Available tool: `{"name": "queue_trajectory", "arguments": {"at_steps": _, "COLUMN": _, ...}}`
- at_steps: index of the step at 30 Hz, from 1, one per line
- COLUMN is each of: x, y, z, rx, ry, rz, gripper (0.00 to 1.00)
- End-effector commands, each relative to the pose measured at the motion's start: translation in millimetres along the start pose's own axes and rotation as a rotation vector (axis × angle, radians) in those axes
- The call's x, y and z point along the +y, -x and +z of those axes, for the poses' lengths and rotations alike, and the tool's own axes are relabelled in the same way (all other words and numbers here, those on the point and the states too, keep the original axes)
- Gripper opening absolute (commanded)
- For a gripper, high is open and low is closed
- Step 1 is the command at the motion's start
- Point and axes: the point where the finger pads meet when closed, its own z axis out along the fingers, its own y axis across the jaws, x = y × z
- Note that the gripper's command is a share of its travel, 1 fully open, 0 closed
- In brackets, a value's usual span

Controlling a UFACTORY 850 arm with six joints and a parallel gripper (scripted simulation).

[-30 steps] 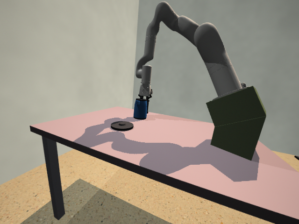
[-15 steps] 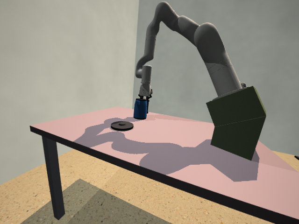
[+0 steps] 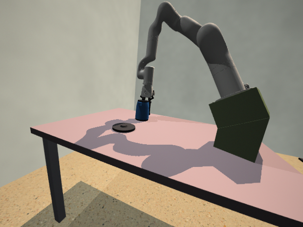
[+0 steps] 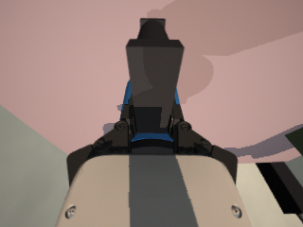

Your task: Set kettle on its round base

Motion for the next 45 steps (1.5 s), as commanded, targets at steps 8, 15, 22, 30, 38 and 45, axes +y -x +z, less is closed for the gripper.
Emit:
{"name": "queue_trajectory", "arguments": {"at_steps": 8, "x": -0.7, "y": -0.2, "z": -0.4, "rx": 0.001, "ry": -0.003, "rz": 0.0, "gripper": 0.0}}
{"name": "queue_trajectory", "arguments": {"at_steps": 15, "x": -0.7, "y": -0.2, "z": -0.4, "rx": 0.001, "ry": -0.003, "rz": 0.0, "gripper": 0.0}}
{"name": "queue_trajectory", "arguments": {"at_steps": 22, "x": -0.7, "y": -0.2, "z": -0.4, "rx": 0.001, "ry": -0.003, "rz": 0.0, "gripper": 0.0}}
{"name": "queue_trajectory", "arguments": {"at_steps": 30, "x": -0.7, "y": -0.2, "z": -1.6, "rx": 0.001, "ry": -0.003, "rz": 0.0, "gripper": 0.0}}
{"name": "queue_trajectory", "arguments": {"at_steps": 38, "x": -0.7, "y": -0.2, "z": -8.7, "rx": 0.001, "ry": -0.003, "rz": 0.0, "gripper": 0.0}}
{"name": "queue_trajectory", "arguments": {"at_steps": 45, "x": -0.7, "y": -0.3, "z": -16.0, "rx": 0.001, "ry": -0.003, "rz": 0.0, "gripper": 0.0}}
